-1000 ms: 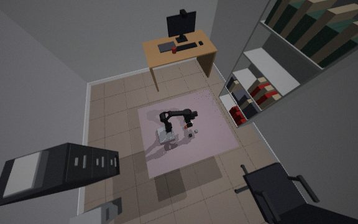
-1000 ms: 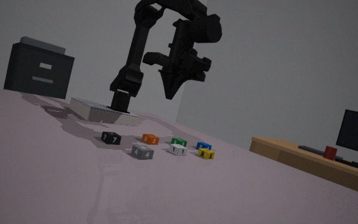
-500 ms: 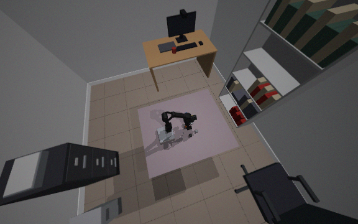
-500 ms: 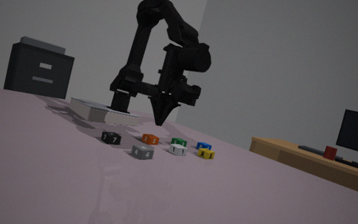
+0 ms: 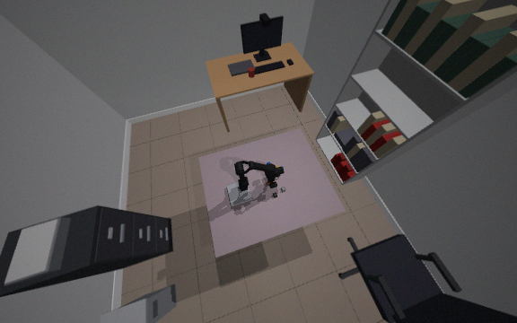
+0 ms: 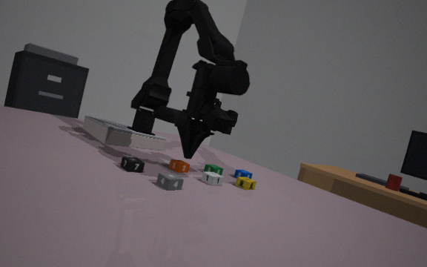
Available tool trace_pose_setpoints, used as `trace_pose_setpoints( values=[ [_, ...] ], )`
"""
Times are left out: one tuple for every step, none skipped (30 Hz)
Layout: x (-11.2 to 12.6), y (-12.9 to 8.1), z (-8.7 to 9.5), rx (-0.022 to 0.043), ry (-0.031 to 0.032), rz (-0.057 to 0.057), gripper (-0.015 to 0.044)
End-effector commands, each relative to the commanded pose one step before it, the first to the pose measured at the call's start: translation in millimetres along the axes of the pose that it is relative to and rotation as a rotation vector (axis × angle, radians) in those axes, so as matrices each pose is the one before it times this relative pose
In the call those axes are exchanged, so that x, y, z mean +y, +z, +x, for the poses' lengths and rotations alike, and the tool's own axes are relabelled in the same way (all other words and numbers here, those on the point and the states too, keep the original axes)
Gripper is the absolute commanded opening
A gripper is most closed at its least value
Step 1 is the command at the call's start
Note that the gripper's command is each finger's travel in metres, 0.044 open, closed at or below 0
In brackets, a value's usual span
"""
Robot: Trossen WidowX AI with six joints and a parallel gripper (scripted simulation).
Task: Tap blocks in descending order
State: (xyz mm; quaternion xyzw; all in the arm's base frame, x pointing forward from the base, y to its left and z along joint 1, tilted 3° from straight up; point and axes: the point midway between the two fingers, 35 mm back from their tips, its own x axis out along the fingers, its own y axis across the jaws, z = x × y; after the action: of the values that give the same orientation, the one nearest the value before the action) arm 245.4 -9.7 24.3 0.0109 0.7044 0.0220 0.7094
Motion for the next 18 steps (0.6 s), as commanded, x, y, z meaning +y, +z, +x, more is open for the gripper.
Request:
trace_pose_setpoints(
  values=[
    [-0.04,-2.14,9.69,0.00976,-0.00006,0.0009,0.002],
    [0.01,-0.07,1.58,0.00001,0.00001,0.0,0.002],
    [0.01,-0.08,1.58,0.00002,0.00001,0.0,0.002],
    [0.01,-0.09,1.57,0.00002,0.00001,0.0,0.002],
    [0.01,-0.08,1.26,0.00001,0.00001,0.0,0.002],
    [0.01,-0.05,0.75,0.00001,0.0,0.0,0.002],
    [0.0,-0.02,0.25,0.0,0.0,0.0,0.002],
    [0.0,0.0,0.0,0.0,0.0,0.0,0.002],
    [0.0,0.0,0.0,0.0,0.0,0.0,0.002],
    [0.0,0.0,0.0,0.0,0.0,0.0,0.002],
    [0.0,0.0,0.0,0.0,0.0,0.0,0.002],
    [0.0,0.0,0.0,0.0,0.0,0.0,0.002],
    [0.0,0.0,0.0,0.0,0.0,0.0,0.002],
    [0.1,1.45,-6.31,-0.00591,0.00022,-0.0031,0.002],
    [-0.07,-0.17,-10.15,0.00238,-0.00016,0.0012,0.002],
    [-0.04,-0.68,-10.27,0.0025,-0.00015,0.0014,0.002],
    [-0.01,-0.34,-3.45,0.00086,-0.00005,0.0005,0.002],
    [0.0,0.0,0.0,0.0,0.0,0.0,0.002]
  ],
)
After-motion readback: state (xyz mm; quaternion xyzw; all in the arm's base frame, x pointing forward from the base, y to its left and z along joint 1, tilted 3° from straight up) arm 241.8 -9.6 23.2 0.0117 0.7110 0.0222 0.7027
